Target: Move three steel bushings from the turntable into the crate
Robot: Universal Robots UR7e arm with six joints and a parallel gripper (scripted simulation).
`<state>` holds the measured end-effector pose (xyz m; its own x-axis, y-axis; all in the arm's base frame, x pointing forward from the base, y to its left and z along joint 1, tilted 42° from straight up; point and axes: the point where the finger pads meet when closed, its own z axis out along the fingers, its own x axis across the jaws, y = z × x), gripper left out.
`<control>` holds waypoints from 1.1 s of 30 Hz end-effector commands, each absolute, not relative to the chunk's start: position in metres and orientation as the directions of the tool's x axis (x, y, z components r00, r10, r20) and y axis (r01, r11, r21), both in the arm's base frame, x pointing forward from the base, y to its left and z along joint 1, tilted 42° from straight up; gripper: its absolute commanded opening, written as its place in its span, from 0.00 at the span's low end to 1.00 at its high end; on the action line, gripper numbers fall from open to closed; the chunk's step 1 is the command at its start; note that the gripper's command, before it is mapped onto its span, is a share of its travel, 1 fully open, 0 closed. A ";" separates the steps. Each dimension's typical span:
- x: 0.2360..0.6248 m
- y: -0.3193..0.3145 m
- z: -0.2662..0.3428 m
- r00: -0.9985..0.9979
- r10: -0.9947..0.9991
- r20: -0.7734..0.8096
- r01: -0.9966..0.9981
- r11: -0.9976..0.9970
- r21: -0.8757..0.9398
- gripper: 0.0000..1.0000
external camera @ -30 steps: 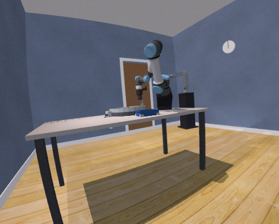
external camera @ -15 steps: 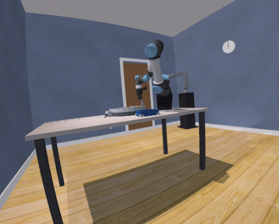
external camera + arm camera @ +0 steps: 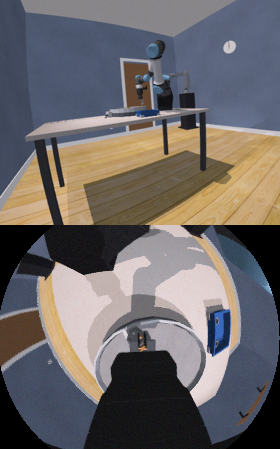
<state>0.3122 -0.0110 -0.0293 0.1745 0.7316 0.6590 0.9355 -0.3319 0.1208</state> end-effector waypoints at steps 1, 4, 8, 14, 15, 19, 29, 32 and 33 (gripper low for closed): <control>0.312 -0.011 -0.029 0.174 0.732 0.659 0.935 -0.332 0.121 0.00; 0.310 -0.016 -0.024 0.174 0.732 0.659 0.935 -0.332 0.121 0.00; 0.307 -0.022 -0.016 0.174 0.732 0.659 0.935 -0.332 0.121 0.00; 0.307 -0.022 -0.016 0.174 0.732 0.659 0.935 -0.332 0.121 0.00; 0.307 -0.022 -0.016 0.174 0.732 0.659 0.935 -0.332 0.121 0.00; 0.307 -0.022 -0.016 0.174 0.732 0.659 0.935 -0.332 0.121 0.00; 0.301 -0.033 -0.003 0.174 0.732 0.659 0.935 -0.332 0.121 0.00; 0.301 -0.033 -0.003 0.174 0.732 0.659 0.935 -0.332 0.121 0.00; 0.301 -0.033 -0.003 0.174 0.732 0.659 0.935 -0.332 0.121 0.00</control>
<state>0.3015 -0.0320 -0.0033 0.1745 0.7317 0.6589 0.9356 -0.3319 0.1208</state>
